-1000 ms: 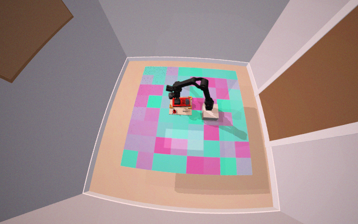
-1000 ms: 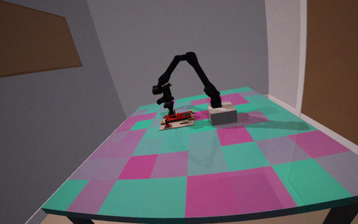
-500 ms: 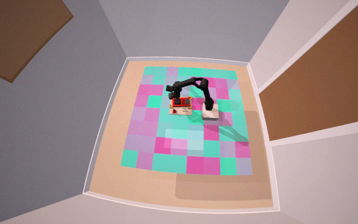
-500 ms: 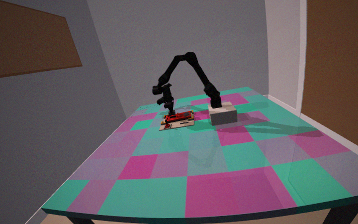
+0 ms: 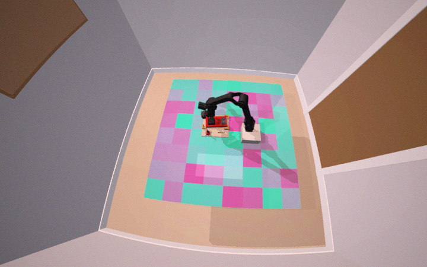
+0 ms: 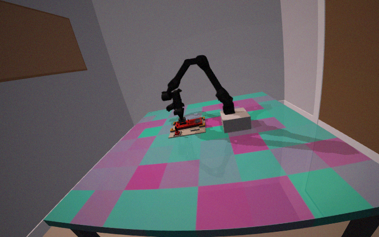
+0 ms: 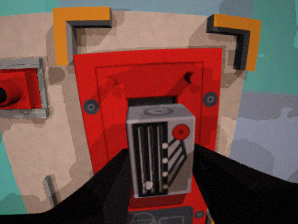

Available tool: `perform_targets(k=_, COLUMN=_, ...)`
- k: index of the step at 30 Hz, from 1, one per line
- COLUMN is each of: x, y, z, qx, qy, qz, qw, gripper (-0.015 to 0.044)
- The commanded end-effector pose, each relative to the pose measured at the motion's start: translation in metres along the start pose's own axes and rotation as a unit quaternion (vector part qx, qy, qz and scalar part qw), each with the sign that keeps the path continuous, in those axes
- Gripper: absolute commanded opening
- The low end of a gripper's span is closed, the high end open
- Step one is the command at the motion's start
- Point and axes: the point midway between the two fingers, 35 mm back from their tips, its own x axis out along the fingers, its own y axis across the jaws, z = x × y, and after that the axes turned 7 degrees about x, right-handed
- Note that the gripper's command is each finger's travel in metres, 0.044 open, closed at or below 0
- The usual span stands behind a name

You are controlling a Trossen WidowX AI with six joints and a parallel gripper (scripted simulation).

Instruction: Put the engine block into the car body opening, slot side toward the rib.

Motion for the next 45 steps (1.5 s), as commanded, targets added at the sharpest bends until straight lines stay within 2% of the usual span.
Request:
perform_targets(k=1, x=0.001, y=0.000, z=0.000, qx=-0.002, qy=0.000, qz=-0.002, qw=1.000, gripper=0.0158)
perform_targets(k=45, x=0.013, y=0.000, z=0.000, qx=-0.001, qy=0.000, qz=-0.002, qw=1.000, gripper=0.0158)
